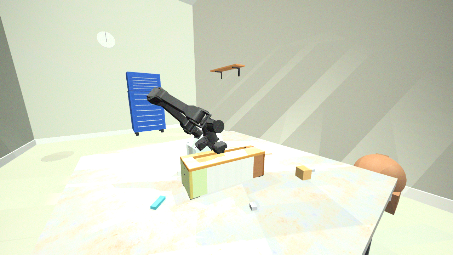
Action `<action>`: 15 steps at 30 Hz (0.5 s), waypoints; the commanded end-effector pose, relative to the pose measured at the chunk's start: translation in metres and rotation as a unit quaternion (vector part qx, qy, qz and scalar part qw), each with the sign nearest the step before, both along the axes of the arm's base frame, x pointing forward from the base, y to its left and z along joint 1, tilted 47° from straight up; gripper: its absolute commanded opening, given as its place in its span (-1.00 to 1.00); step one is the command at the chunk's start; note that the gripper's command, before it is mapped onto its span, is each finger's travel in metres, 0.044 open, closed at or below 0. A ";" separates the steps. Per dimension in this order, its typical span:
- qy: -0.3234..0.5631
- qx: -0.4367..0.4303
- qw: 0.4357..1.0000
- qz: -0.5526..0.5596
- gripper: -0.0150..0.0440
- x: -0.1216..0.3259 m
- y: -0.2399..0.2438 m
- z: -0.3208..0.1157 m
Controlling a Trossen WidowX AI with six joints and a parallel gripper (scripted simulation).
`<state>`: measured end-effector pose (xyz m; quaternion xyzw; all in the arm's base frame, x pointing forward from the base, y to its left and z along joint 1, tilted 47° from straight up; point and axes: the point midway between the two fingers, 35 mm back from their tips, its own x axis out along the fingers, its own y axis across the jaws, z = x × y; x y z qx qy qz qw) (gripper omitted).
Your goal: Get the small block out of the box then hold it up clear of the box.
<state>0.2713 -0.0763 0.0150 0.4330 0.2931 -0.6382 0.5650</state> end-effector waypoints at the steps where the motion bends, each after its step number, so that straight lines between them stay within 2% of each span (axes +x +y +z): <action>1: 0.002 0.003 1.000 0.000 0.86 0.002 0.008 -0.010; 6: 0.002 0.003 1.000 0.000 0.86 0.004 0.016 -0.020; 15: 0.002 0.002 1.000 0.000 0.86 -0.001 0.006 -0.008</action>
